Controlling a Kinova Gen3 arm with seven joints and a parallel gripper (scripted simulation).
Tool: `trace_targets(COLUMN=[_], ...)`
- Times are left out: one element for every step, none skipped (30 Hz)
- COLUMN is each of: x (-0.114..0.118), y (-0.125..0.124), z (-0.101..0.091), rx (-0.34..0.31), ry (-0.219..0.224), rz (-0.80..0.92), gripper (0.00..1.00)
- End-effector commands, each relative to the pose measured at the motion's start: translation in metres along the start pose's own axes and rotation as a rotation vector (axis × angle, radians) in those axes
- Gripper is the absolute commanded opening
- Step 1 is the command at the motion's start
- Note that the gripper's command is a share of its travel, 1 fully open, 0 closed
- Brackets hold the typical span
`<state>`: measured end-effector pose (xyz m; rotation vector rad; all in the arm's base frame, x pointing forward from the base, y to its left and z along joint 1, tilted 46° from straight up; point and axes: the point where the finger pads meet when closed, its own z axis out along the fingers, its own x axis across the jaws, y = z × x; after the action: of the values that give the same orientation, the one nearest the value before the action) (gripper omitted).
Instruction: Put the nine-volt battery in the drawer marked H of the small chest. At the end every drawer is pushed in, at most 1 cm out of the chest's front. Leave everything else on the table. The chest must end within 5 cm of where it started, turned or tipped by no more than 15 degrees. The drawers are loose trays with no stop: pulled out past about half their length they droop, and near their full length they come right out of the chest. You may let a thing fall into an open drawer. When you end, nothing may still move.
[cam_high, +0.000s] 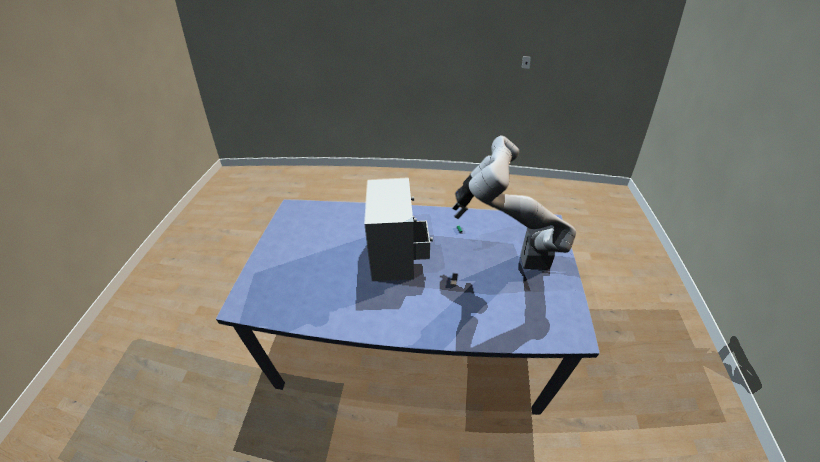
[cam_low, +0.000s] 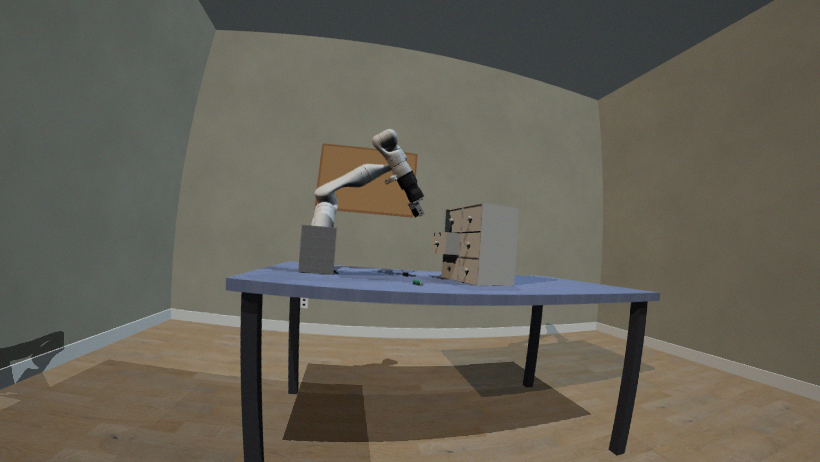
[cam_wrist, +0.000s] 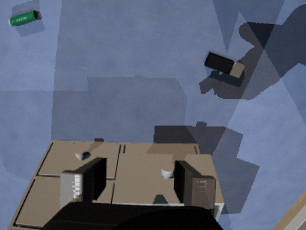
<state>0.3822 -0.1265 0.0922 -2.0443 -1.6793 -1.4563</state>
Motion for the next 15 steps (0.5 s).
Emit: trace_targets(x=[0.0011, 0.001, 0.001, 0.0009, 0.0009, 0.0009, 0.0008, 0.0008, 0.0008, 0.0008, 0.0008, 0.0007, 0.0007, 0.0007, 0.0006], y=[0.0043, 0.0046, 0.0049, 0.0053, 0.0056, 0.0059, 0.0063, 0.0066, 0.007, 0.007, 0.007, 0.0073, 0.0076, 0.008, 0.0083], z=[0.0004, -0.0001, -0.0005, -0.001, -0.0015, -0.0019, -0.0024, -0.0029, -0.0033, -0.0033, -0.0033, -0.0038, -0.0043, -0.0047, -0.0052], rx=[0.059, 0.075, 0.091, 0.107, 0.123, 0.139, 0.155, 0.171, 0.188, 0.188, 0.188, 0.204, 0.22, 0.236, 0.252], ry=[-0.003, -0.004, -0.004, -0.004, -0.005, -0.005, -0.005, -0.006, -0.006, -0.006, -0.006, -0.006, -0.007, -0.007, -0.007], rz=[-0.013, -0.013, -0.013, -0.013, -0.013, -0.013, -0.013, -0.013, -0.013, -0.013, -0.013, -0.014, -0.013, -0.014, -0.014], gripper=[1.0, 1.0, 1.0, 1.0, 1.0, 1.0, 1.0, 1.0, 1.0, 1.0, 1.0, 1.0, 1.0, 1.0, 1.0])
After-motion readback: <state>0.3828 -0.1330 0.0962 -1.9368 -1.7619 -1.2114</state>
